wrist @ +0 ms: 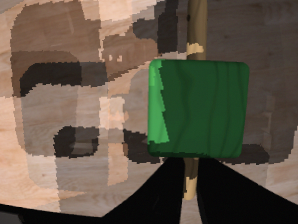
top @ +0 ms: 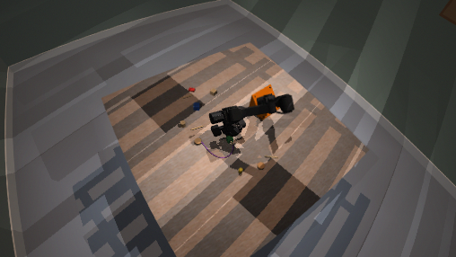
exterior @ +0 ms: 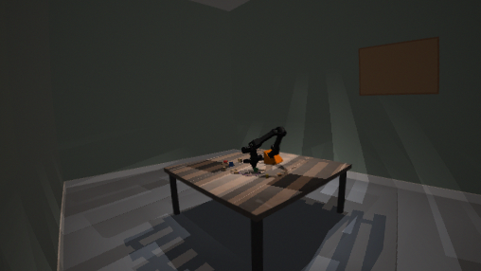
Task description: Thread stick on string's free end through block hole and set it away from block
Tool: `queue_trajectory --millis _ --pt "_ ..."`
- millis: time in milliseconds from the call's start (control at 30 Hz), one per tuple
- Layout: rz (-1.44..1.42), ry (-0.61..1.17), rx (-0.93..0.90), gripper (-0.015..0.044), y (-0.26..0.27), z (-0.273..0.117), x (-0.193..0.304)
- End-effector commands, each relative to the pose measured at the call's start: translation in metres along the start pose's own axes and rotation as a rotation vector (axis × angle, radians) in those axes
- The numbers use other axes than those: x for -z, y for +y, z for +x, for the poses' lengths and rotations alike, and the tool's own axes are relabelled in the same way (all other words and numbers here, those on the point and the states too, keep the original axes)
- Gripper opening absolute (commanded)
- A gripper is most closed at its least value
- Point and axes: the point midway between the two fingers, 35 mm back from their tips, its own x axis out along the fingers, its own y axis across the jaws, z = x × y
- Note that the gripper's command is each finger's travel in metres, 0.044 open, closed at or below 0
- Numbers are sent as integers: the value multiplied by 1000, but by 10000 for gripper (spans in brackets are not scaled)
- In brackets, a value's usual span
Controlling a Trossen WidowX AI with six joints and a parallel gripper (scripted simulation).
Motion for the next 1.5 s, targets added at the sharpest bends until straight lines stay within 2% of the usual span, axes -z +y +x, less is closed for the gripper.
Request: queue_trajectory --millis 0,1467 --pt "-1 -3 0 0 1 0 0" --pt "-2 0 33 0 3 -2 48"
